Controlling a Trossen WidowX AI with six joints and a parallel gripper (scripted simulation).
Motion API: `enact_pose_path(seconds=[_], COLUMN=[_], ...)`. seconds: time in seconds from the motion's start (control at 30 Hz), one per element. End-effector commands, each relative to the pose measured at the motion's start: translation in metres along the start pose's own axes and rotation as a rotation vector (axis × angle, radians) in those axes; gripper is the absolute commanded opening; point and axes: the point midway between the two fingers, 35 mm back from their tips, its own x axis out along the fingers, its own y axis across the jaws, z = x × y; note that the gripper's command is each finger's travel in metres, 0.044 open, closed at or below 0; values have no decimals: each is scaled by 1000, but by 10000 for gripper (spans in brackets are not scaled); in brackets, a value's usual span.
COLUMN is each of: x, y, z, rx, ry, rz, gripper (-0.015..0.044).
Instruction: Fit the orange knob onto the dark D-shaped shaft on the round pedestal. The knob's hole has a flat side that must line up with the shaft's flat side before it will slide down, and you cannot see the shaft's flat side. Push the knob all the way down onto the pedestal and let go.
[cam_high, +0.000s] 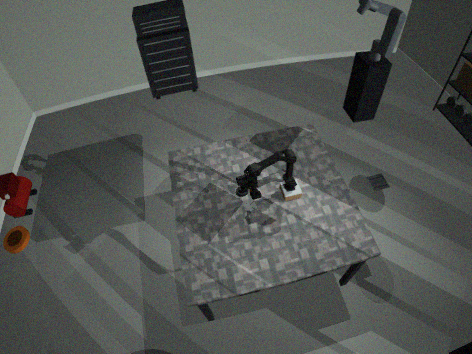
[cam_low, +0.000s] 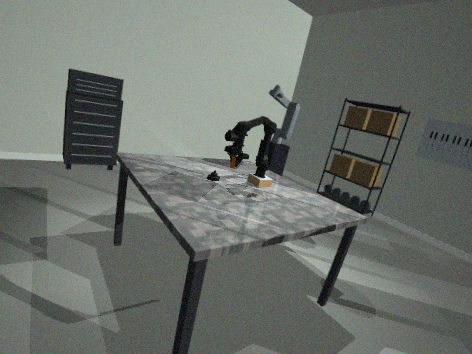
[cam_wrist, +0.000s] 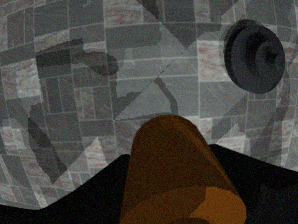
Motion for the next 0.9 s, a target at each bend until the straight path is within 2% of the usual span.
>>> enact_pose_path(seconds=[0.0, 0.87], x=[3, 23], y=[-10, -78], z=[7, 32], rx=[0, 3], ry=[-2, -5], rz=[-1, -3], gripper=[0, 0])
